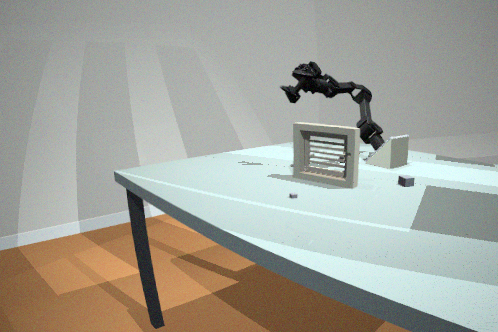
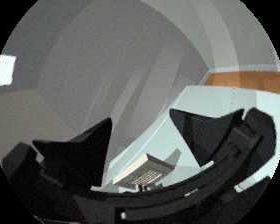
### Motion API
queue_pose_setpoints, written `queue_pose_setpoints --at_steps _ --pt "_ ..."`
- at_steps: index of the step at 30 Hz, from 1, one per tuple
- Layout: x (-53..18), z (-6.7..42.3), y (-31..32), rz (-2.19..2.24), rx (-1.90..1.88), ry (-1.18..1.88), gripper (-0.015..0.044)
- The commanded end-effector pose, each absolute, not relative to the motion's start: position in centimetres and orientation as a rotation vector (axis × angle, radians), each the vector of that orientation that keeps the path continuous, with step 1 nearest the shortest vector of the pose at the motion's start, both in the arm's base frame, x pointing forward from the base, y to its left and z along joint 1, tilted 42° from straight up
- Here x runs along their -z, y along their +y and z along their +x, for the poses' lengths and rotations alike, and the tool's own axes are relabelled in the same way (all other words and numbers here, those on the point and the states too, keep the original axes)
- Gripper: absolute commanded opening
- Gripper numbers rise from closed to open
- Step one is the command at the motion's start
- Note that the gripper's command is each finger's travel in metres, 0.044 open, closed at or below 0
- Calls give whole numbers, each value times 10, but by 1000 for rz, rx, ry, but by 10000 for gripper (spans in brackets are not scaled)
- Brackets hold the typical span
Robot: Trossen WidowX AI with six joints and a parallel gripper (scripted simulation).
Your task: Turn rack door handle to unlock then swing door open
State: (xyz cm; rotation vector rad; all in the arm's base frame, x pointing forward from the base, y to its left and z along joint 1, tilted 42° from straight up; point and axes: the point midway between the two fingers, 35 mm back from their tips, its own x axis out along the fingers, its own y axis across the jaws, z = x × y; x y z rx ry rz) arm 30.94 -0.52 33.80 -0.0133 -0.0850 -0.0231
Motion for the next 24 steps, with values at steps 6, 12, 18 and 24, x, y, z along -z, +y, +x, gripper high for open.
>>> queue_pose_setpoints --at_steps 6,12,18,24 --pt "-322 326 2 20 17 31 293" --pt "-298 344 13 55 15 184 293" --pt "-274 359 24 80 24 335 293" --pt "-249 369 36 90 42 485 293"
